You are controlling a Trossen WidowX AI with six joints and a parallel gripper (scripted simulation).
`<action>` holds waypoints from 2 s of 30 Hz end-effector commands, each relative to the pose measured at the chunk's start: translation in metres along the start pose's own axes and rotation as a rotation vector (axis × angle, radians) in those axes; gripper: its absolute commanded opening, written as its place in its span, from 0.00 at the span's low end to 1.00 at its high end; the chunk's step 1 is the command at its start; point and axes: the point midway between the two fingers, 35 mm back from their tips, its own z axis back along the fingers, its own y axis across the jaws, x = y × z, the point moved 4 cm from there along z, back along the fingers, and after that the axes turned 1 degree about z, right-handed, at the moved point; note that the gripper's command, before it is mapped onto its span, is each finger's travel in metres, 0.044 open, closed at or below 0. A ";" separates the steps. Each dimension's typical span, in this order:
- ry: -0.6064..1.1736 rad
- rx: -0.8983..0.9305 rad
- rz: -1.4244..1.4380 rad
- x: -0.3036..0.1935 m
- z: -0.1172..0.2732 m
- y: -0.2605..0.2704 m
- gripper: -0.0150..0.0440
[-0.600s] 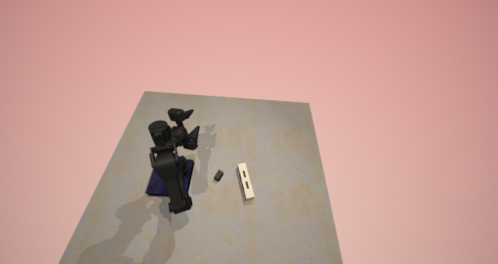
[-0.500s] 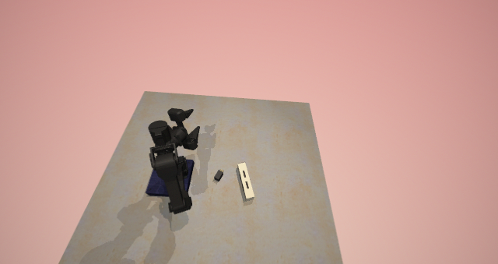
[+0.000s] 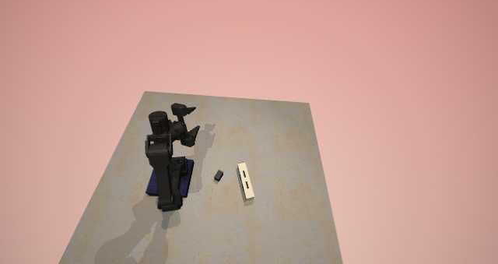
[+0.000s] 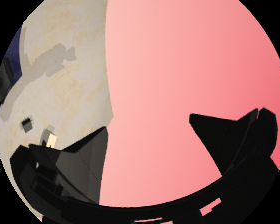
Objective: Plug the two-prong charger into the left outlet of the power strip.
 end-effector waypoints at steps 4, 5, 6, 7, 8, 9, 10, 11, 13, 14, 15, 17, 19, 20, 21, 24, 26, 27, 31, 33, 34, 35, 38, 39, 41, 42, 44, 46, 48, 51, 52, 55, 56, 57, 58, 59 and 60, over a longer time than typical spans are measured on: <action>0.035 0.081 -0.029 0.010 -0.016 0.003 1.00; 0.041 0.092 -0.034 0.011 -0.018 0.004 1.00; 0.046 0.103 -0.039 0.012 -0.021 0.004 1.00; 0.052 0.113 -0.044 0.013 -0.023 0.005 1.00; 0.057 0.124 -0.049 0.013 -0.025 0.006 1.00; 0.063 0.135 -0.055 0.014 -0.027 0.006 1.00; 0.068 0.146 -0.060 0.015 -0.029 0.007 1.00; 0.074 0.157 -0.066 0.015 -0.032 0.008 1.00; 0.085 0.178 -0.077 0.017 -0.036 0.009 1.00; 0.091 0.189 -0.083 0.017 -0.038 0.010 1.00; 0.096 0.200 -0.089 0.018 -0.041 0.011 1.00; 0.108 0.222 -0.102 0.018 -0.045 0.013 1.00; 0.119 0.244 -0.115 0.019 -0.050 0.015 1.00; 0.125 0.255 -0.122 0.019 -0.052 0.016 1.00; 0.130 0.266 -0.128 0.019 -0.054 0.017 1.00; 0.148 0.299 -0.150 0.020 -0.061 0.021 1.00; 0.159 0.320 -0.164 0.020 -0.066 0.024 1.00; 0.165 0.331 -0.172 0.020 -0.068 0.025 1.00; 0.188 0.375 -0.203 0.019 -0.077 0.032 1.00; 0.200 0.397 -0.220 0.019 -0.081 0.035 1.00; 0.206 0.408 -0.228 0.019 -0.083 0.037 1.00; 0.212 0.418 -0.237 0.018 -0.086 0.038 1.00; 0.230 0.451 -0.262 0.017 -0.092 0.044 1.00; 0.236 0.461 -0.271 0.017 -0.094 0.046 1.00; 0.248 0.483 -0.290 0.016 -0.098 0.050 1.00; 0.254 0.494 -0.299 0.015 -0.100 0.052 1.00; 0.271 0.511 -0.322 0.014 -0.103 0.055 1.00; 0.288 0.528 -0.346 0.012 -0.106 0.059 1.00; 0.305 0.546 -0.370 0.010 -0.109 0.063 1.00; 0.331 0.571 -0.406 0.007 -0.113 0.070 1.00; 0.340 0.579 -0.419 0.006 -0.115 0.072 1.00; 0.358 0.610 -0.448 0.004 -0.120 0.079 1.00; 0.364 0.620 -0.458 0.003 -0.121 0.081 1.00; 0.371 0.630 -0.468 0.002 -0.123 0.084 1.00; 0.377 0.640 -0.478 0.001 -0.124 0.086 1.00; 0.383 0.650 -0.488 0.000 -0.126 0.089 1.00; 0.389 0.660 -0.499 -0.001 -0.127 0.091 1.00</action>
